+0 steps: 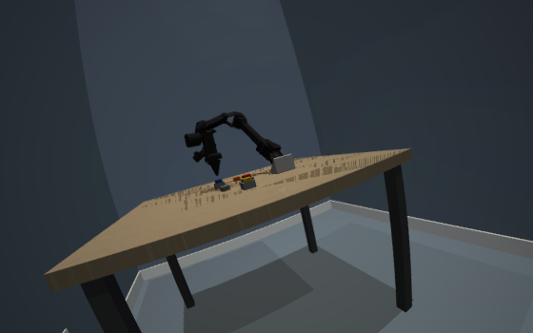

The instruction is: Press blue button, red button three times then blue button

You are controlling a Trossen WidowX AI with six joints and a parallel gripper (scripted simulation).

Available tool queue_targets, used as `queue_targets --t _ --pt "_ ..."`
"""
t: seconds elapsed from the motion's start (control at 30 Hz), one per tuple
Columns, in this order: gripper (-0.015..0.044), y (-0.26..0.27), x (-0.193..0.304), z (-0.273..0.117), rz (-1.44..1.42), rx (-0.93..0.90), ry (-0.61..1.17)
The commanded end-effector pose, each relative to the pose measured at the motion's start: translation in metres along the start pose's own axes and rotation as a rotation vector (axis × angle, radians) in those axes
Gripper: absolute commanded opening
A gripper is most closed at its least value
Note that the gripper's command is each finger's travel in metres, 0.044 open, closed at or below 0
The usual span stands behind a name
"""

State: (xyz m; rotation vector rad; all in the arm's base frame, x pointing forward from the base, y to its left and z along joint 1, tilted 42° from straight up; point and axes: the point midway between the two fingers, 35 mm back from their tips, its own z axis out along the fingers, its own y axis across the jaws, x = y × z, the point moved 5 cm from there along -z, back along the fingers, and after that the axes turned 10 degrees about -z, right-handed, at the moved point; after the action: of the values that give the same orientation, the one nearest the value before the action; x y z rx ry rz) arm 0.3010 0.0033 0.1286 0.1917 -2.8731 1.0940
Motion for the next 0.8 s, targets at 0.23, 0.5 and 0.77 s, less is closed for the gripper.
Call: queue_targets --t 0.23,0.5,0.77 --pt "0.0020 -0.001 -0.001 -0.066 0.009 -0.006 -0.001" --pt "0.0020 0.075 0.025 -0.071 0.002 -0.029 -0.006" --pt "0.0020 0.149 0.078 -0.067 0.006 -0.012 0.002"
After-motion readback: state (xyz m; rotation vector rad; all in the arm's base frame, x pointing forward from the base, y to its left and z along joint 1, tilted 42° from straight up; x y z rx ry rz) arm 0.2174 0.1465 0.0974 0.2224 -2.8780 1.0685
